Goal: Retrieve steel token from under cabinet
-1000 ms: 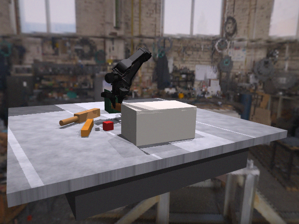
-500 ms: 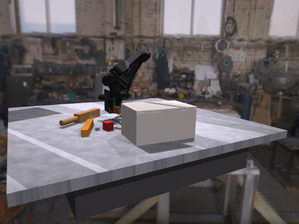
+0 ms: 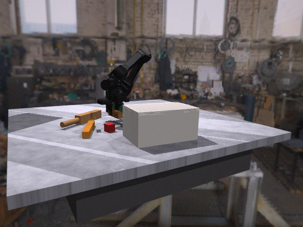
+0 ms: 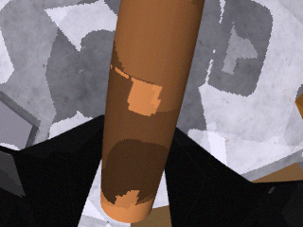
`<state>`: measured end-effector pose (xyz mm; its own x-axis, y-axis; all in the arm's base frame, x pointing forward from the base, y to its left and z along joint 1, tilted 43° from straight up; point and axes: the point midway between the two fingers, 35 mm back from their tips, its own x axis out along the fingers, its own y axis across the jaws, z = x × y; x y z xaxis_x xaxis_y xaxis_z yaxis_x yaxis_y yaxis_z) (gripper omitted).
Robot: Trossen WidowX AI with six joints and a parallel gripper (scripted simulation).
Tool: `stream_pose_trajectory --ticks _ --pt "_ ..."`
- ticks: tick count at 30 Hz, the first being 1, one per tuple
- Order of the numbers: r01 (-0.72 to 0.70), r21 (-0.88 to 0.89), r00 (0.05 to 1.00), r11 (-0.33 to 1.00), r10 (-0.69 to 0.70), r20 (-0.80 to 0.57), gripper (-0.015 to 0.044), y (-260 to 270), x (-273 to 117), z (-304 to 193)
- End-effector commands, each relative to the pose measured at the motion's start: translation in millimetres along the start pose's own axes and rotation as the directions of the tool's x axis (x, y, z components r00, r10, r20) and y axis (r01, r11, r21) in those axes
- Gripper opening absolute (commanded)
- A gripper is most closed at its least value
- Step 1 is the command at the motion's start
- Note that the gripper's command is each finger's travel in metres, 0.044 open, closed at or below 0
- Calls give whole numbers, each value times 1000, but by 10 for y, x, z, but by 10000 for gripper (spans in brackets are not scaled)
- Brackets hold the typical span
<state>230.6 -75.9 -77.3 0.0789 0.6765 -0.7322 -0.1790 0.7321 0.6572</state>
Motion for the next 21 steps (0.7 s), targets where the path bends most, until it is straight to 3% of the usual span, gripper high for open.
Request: stream_pose_trajectory --ticks 1,19,21 --pt "8 2 1000 1000 -8 15 0 -70 10 10" --pt "8 2 1000 1000 -8 15 0 -193 223 -24" --pt "5 -2 1000 1000 -5 3 53 -173 222 -39"
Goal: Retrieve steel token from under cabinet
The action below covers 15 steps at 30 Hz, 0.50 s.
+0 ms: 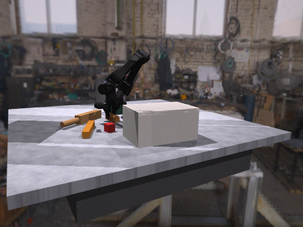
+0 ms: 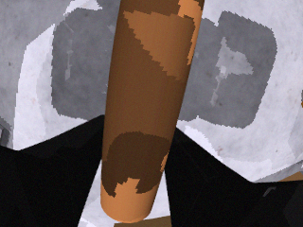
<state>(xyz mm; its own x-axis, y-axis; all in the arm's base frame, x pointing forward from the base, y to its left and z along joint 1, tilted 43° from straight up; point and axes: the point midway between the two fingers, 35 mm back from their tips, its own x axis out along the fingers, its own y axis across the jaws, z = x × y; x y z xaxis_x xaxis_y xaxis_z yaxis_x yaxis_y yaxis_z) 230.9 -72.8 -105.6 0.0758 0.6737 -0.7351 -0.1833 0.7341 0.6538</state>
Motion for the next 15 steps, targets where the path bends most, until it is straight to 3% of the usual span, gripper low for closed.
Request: stream_pose_trajectory --ticks 1,6,10,13,15 --pt "0 1 1000 1000 0 2 79 -2 -2 2" --pt "-1 -5 1000 1000 1 -4 200 9 10 6" --pt "-1 -5 1000 1000 1 -4 200 9 9 7" --pt "2 -4 1000 1000 -2 9 270 9 10 5" --pt "4 -5 1000 1000 -4 17 270 6 28 6"
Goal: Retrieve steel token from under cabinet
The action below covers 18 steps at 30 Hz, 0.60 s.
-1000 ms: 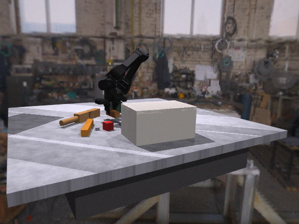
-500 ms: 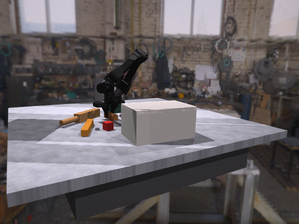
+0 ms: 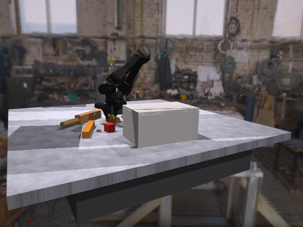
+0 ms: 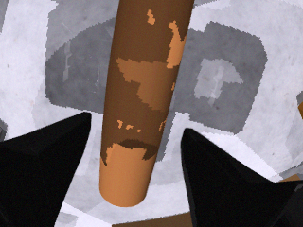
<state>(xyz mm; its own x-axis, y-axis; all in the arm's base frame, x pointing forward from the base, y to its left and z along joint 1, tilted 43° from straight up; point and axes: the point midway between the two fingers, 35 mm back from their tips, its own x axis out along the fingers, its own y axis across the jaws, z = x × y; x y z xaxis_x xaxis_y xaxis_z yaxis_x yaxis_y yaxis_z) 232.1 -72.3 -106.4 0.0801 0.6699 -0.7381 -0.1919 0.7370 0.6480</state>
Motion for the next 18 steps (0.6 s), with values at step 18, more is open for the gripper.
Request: stream_pose_trajectory --ticks 18 --pt "-1 -2 1000 1000 1 16 270 7 123 -49"
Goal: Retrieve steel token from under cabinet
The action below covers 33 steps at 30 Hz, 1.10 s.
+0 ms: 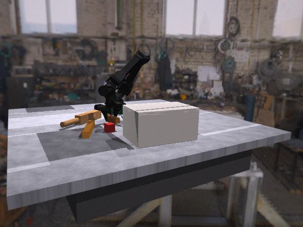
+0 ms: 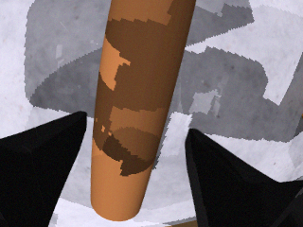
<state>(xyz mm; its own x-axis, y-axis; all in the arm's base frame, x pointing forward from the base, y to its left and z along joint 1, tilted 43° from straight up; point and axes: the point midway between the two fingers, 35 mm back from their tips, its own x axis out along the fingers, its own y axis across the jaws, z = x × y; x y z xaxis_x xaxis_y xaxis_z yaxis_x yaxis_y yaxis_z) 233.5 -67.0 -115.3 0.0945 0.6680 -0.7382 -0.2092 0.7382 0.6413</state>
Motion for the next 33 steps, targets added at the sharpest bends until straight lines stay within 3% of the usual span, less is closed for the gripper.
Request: stream_pose_trajectory --ticks 1,4,8,18,22,33 --pt "-6 19 1000 1000 6 2 270 35 24 -65" --pt "-6 27 1000 1000 6 1 270 49 35 -99" --pt "-4 9 1000 1000 4 0 165 25 21 -51" --pt "-4 9 1000 1000 4 0 98 25 21 -51" --pt "-4 9 1000 1000 4 0 0 25 21 -51" --pt "-5 29 1000 1000 5 2 0 -57 -17 -81"
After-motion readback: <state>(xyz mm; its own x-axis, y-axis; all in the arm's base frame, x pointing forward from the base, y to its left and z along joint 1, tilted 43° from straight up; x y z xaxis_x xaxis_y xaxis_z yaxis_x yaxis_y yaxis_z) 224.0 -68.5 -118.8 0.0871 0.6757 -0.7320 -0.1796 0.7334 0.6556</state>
